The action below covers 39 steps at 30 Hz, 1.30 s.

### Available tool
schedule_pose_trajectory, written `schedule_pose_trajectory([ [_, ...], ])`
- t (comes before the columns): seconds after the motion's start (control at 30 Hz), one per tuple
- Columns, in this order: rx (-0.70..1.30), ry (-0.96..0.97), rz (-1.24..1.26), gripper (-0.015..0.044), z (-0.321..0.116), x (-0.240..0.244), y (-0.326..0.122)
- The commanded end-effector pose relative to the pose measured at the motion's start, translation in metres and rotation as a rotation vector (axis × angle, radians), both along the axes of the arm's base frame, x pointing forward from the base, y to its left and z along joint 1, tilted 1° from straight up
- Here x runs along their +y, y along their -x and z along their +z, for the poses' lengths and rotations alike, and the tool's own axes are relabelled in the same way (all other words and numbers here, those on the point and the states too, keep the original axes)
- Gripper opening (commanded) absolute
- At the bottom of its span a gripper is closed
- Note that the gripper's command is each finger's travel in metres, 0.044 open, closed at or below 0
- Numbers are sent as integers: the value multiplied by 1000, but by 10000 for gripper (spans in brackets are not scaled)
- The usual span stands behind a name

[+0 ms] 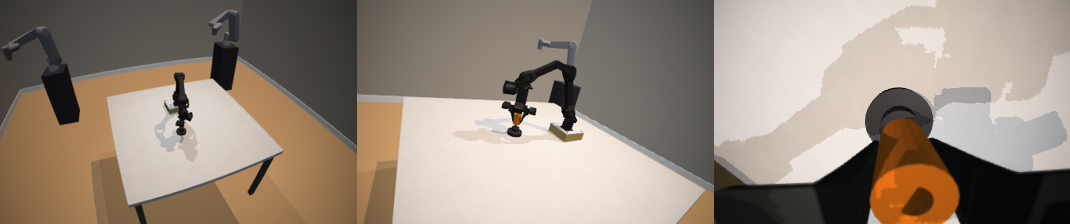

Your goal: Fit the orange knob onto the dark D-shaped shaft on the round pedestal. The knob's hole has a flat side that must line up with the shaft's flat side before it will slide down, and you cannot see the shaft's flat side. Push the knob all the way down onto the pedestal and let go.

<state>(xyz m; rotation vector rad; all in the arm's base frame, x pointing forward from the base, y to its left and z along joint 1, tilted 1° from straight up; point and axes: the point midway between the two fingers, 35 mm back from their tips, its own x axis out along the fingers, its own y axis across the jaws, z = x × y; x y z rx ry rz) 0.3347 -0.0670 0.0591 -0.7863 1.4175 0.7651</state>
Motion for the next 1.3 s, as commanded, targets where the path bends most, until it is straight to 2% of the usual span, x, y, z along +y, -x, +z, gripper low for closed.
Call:
schedule_pose_trajectory([
  [0.0, -7, 7, 59, 0, 2, -1, -5],
  [1.27, -6, 7, 59, 0, -3, 0, 1],
])
